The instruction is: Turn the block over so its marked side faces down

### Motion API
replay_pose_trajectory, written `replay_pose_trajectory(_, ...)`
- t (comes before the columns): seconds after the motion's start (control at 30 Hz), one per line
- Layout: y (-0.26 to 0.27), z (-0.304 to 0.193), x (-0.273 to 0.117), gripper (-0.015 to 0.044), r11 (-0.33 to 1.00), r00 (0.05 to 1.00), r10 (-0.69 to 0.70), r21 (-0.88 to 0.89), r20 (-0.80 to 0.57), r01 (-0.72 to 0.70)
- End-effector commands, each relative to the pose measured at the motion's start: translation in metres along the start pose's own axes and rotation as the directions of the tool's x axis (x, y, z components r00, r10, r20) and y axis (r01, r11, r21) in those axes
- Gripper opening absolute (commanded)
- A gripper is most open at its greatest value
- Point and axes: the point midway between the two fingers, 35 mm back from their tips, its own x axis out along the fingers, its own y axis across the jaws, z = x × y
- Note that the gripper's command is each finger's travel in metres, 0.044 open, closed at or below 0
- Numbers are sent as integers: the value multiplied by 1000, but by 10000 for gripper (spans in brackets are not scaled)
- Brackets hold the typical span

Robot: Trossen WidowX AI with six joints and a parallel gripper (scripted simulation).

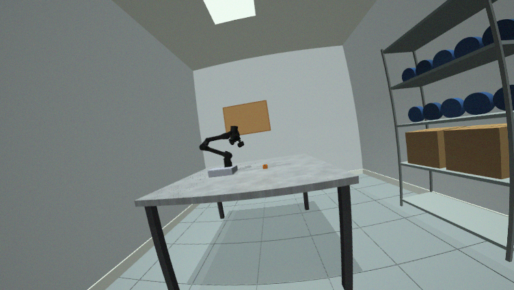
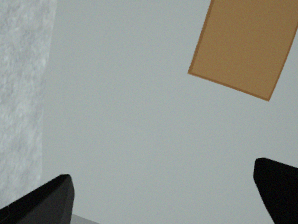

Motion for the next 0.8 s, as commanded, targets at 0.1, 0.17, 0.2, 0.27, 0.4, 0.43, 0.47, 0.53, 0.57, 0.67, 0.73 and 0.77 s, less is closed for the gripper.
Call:
replay_pose_trajectory(0.1, 6, -17, 1, 440, 989, 997, 55, 141, -48, -47)
replay_pose_trajectory(0.17, 16, -37, 2, 440, 947, 987, 127, 309, -100, -91)
replay_pose_trajectory(0.2, 21, -46, 2, 440, 917, 979, 164, 386, -122, -105)
replay_pose_trajectory(0.27, 31, -63, 0, 440, 834, 960, 234, 540, -154, -117)
replay_pose_trajectory(0.4, 64, -103, -9, 440, 526, 884, 424, 848, -199, -62)
replay_pose_trajectory(0.43, 74, -112, -12, 440, 436, 859, 472, 899, -201, -30)
replay_pose_trajectory(0.47, 84, -120, -16, 440, 345, 832, 518, 939, -199, 9)
replay_pose_trajectory(0.53, 104, -135, -25, 440, 163, 772, 609, 981, -184, 105)
replay_pose_trajectory(0.57, 115, -141, -30, 440, 77, 739, 651, 984, -172, 161)
replay_pose_trajectory(0.67, 144, -156, -45, 440, -137, 641, 758, 933, -118, 334)
replay_pose_trajectory(0.73, 160, -163, -53, 440, -230, 584, 808, 870, -78, 436)
replay_pose_trajectory(0.77, 168, -166, -58, 440, -268, 555, 830, 832, -56, 486)
